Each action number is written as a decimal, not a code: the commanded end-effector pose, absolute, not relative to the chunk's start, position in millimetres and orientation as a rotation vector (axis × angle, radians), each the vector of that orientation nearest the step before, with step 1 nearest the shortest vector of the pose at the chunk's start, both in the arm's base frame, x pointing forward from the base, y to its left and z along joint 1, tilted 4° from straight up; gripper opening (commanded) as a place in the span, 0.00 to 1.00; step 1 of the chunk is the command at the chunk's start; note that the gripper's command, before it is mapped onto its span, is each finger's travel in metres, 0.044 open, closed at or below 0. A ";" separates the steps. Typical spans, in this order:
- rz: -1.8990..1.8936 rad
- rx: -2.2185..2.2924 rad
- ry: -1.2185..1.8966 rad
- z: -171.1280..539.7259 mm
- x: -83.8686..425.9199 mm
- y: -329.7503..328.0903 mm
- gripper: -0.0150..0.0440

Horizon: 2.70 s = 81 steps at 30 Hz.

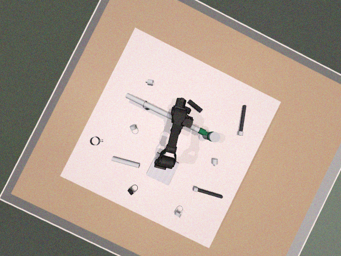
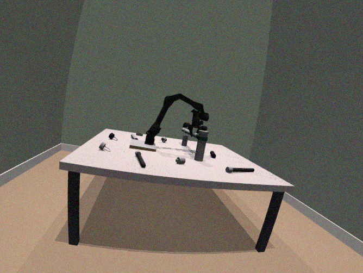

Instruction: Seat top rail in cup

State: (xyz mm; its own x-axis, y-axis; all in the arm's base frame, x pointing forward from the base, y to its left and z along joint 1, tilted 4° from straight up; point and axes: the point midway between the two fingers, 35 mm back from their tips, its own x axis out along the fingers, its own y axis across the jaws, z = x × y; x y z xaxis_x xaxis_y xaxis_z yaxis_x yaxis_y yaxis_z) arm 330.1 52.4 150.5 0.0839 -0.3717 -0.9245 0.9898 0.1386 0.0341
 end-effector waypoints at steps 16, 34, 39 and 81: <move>-1.232 0.855 0.932 153.2 330.7 47.5 0.25; -1.233 0.855 0.932 154.4 331.1 44.2 0.25; -1.233 0.855 0.932 154.9 331.1 43.3 0.25; -1.229 0.864 0.951 157.8 332.9 33.9 0.25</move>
State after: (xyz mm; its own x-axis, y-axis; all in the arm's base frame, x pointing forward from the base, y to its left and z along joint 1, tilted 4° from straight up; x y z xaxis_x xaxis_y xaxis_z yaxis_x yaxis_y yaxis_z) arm 332.1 39.7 152.1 0.0682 -0.3536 -0.9329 0.9900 0.1399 0.0193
